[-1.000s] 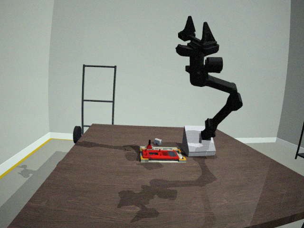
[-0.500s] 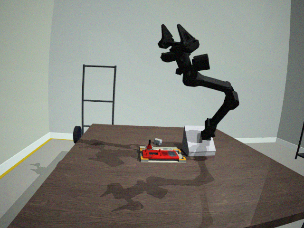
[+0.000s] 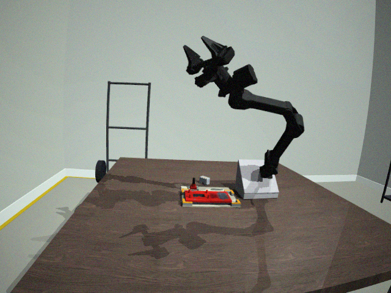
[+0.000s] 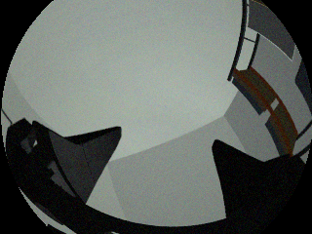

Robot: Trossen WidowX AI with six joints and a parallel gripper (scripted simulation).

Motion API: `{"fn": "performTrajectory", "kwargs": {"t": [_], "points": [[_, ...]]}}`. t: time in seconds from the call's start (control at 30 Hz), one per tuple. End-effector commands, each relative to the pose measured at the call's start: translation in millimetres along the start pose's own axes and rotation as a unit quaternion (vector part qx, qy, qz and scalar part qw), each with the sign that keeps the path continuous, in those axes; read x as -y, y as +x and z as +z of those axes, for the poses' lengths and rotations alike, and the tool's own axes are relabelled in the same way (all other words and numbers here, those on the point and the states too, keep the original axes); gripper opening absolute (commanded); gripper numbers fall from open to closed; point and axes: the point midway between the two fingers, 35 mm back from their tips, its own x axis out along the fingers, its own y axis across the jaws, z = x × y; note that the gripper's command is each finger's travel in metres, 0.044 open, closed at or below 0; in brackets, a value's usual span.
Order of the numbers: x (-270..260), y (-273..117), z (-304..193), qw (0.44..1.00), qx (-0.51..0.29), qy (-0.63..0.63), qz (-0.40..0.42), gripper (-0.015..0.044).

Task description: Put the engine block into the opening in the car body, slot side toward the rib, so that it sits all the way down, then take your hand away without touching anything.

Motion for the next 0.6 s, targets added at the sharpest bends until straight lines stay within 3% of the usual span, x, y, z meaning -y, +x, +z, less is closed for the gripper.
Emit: {"fn": "performTrajectory", "kwargs": {"t": [0.0, 0.57], "points": [[-31.2, 0.0, 8.8, 0.998, 0.019, 0.045, 0.041, 0.0440], [-148.6, -27.8, 20.8, 0.963, 0.027, 0.159, 0.218, 0.0440]]}}
